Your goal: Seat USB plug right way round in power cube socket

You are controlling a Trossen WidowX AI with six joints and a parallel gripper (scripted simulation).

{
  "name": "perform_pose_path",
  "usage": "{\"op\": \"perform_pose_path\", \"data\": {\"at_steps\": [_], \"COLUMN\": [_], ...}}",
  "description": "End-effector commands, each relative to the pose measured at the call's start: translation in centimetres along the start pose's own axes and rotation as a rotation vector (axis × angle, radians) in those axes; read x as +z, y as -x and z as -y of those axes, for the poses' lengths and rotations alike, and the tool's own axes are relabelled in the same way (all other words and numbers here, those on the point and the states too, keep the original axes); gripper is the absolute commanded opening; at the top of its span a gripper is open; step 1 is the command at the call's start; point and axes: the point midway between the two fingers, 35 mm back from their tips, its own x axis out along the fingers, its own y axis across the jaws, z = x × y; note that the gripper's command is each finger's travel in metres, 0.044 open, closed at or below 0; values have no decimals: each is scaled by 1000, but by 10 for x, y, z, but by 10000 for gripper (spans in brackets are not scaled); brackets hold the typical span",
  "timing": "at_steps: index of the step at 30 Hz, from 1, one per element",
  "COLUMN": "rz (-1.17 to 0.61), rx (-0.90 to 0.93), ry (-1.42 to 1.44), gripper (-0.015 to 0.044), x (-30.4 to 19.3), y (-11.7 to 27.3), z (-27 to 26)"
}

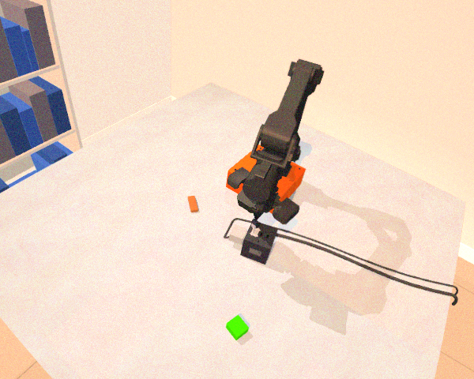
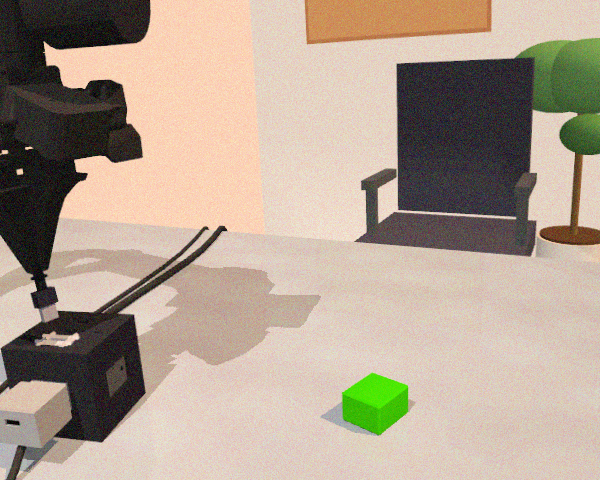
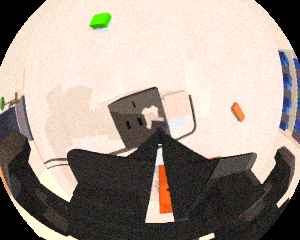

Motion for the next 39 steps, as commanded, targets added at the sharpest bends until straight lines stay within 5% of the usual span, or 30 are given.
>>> {"op": "perform_pose_path", "data": {"at_steps": [1, 39], "rz": [-1, 0], "rx": [-1, -1], "ry": [-105, -1100], "gripper": [0, 0], "x": [0, 0], "y": [0, 0], "z": [0, 0]}}
